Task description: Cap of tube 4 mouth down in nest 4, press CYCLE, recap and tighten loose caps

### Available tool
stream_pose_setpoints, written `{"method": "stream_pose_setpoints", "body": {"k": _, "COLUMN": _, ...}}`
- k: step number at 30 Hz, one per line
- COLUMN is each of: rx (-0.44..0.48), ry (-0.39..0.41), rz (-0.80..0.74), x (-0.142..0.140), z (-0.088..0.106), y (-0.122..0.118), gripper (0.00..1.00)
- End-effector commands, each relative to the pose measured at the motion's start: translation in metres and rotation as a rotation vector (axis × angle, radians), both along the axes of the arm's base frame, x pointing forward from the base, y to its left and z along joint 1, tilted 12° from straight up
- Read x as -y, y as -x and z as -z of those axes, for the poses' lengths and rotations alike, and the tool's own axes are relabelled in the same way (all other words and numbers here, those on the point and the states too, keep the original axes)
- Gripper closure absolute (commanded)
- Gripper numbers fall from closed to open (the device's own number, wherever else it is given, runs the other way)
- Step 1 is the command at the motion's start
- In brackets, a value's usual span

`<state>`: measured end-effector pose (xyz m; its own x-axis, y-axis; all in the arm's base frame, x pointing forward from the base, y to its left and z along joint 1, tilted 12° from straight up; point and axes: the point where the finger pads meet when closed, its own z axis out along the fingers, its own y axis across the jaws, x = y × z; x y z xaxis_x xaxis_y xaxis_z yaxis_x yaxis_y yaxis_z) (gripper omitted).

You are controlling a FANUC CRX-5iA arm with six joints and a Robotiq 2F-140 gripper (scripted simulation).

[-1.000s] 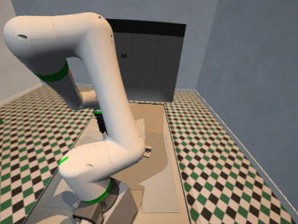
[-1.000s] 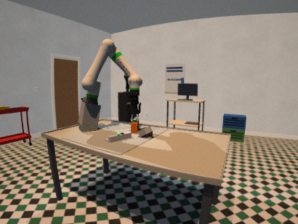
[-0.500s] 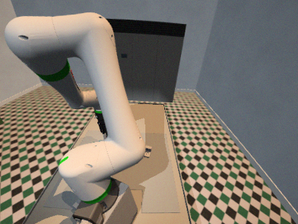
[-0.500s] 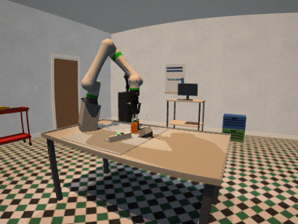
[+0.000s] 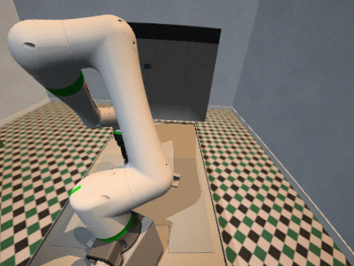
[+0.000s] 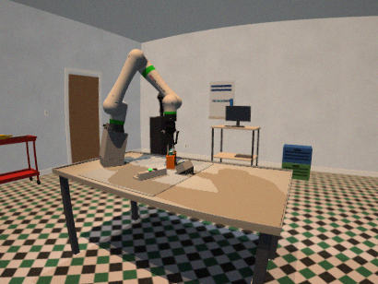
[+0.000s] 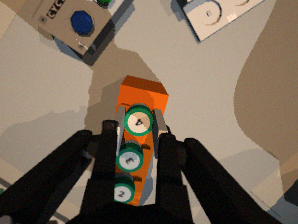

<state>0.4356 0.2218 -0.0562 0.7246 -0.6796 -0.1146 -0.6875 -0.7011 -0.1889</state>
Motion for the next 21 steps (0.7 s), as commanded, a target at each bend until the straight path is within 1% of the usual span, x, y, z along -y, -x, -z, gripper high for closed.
{"method": "stream_pose_setpoints", "body": {"k": 1, "rx": -0.044, "ry": 0.006, "rz": 0.256, "x": -0.0007, "z": 0.0002, "y": 0.0, "gripper": 1.0}}
{"method": "stream_pose_setpoints", "body": {"k": 6, "rx": -0.095, "ry": -0.008, "rz": 0.496, "x": -0.0007, "z": 0.0004, "y": 0.0, "gripper": 1.0}}
{"method": "stream_pose_setpoints", "body": {"k": 8, "rx": -0.095, "ry": -0.008, "rz": 0.496, "x": -0.0007, "z": 0.0004, "y": 0.0, "gripper": 1.0}}
{"method": "stream_pose_setpoints", "body": {"k": 11, "rx": -0.126, "ry": -0.016, "rz": 0.644, "x": -0.0007, "z": 0.0005, "y": -0.0001, "gripper": 1.0}}
{"method": "stream_pose_setpoints", "body": {"k": 18, "rx": -0.126, "ry": -0.016, "rz": 0.644, "x": -0.0007, "z": 0.0005, "y": -0.0001, "gripper": 1.0}}
{"method": "stream_pose_setpoints", "body": {"k": 19, "rx": -0.126, "ry": -0.016, "rz": 0.644, "x": -0.0007, "z": 0.0005, "y": -0.0001, "gripper": 0.65}}
{"method": "stream_pose_setpoints", "body": {"k": 21, "rx": -0.126, "ry": -0.016, "rz": 0.644, "x": -0.0007, "z": 0.0005, "y": -0.0001, "gripper": 0.65}}
